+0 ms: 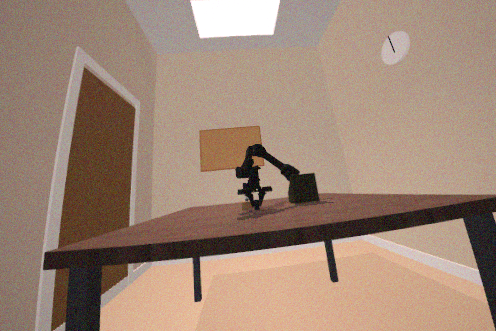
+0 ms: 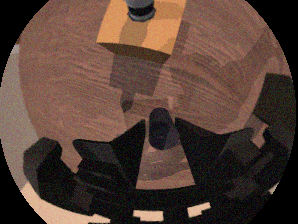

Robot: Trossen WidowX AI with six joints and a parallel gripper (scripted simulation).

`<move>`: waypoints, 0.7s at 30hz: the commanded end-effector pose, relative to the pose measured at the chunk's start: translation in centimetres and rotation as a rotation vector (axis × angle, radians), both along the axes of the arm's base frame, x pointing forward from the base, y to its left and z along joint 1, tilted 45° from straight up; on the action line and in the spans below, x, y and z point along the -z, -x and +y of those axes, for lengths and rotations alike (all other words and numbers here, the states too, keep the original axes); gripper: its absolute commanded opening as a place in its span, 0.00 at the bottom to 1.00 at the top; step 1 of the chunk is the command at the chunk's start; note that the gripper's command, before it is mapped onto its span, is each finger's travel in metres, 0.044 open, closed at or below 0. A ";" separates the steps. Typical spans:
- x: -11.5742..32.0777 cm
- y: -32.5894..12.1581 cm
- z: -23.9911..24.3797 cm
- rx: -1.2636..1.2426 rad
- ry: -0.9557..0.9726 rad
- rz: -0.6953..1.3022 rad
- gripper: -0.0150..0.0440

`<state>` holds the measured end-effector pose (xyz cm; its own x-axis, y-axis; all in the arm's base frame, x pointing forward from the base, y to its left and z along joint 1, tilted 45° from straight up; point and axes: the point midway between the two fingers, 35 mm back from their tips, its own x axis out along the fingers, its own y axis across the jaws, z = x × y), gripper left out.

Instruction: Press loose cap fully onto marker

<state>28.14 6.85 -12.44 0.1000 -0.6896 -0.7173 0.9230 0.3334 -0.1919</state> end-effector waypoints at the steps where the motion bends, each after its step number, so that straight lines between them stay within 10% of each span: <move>1: 0.0 0.0 -0.1 -0.006 0.004 0.003 0.49; 21: -2.4 0.2 2.4 -0.007 0.001 0.003 0.25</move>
<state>27.83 8.49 -10.78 0.0994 -0.6950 -0.7122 0.9167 0.3424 -0.2061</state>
